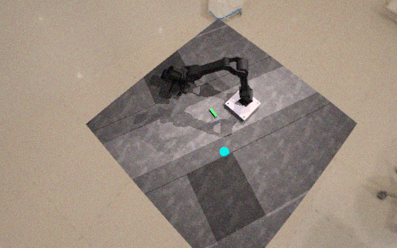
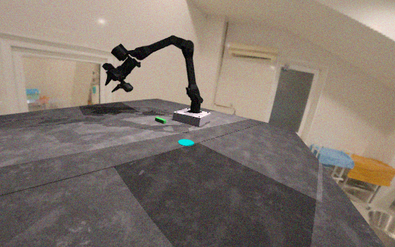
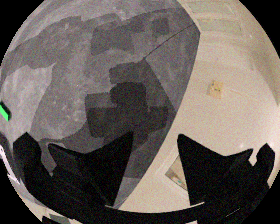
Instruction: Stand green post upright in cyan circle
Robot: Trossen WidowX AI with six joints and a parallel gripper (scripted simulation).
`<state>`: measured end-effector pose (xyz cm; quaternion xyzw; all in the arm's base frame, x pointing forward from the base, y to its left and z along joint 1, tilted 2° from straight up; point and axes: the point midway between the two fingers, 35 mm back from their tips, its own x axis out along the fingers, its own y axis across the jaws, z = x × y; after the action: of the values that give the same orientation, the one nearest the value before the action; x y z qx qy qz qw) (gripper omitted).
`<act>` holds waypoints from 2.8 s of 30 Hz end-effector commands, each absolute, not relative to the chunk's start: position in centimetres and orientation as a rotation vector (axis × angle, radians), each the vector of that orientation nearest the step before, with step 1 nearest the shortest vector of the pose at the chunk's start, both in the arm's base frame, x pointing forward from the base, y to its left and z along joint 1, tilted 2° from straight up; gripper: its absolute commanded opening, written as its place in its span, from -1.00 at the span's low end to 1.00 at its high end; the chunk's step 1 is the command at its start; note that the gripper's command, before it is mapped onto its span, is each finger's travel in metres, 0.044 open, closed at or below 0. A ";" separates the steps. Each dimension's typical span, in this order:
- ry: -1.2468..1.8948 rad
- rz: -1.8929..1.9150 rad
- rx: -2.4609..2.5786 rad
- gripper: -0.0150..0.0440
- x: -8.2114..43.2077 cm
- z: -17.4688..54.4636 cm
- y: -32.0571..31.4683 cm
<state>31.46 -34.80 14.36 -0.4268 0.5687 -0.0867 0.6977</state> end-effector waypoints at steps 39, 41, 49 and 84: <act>1.230 1.101 -1.189 0.30 21.1 0.5 -6.4; 1.230 1.101 -1.189 0.30 21.1 0.5 -6.4; 1.230 1.101 -1.189 -0.42 21.1 0.5 -6.4; 1.229 1.100 -1.190 -0.42 21.2 9.7 -6.3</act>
<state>21.30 -6.36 8.58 -0.4969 0.5153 0.4618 0.5237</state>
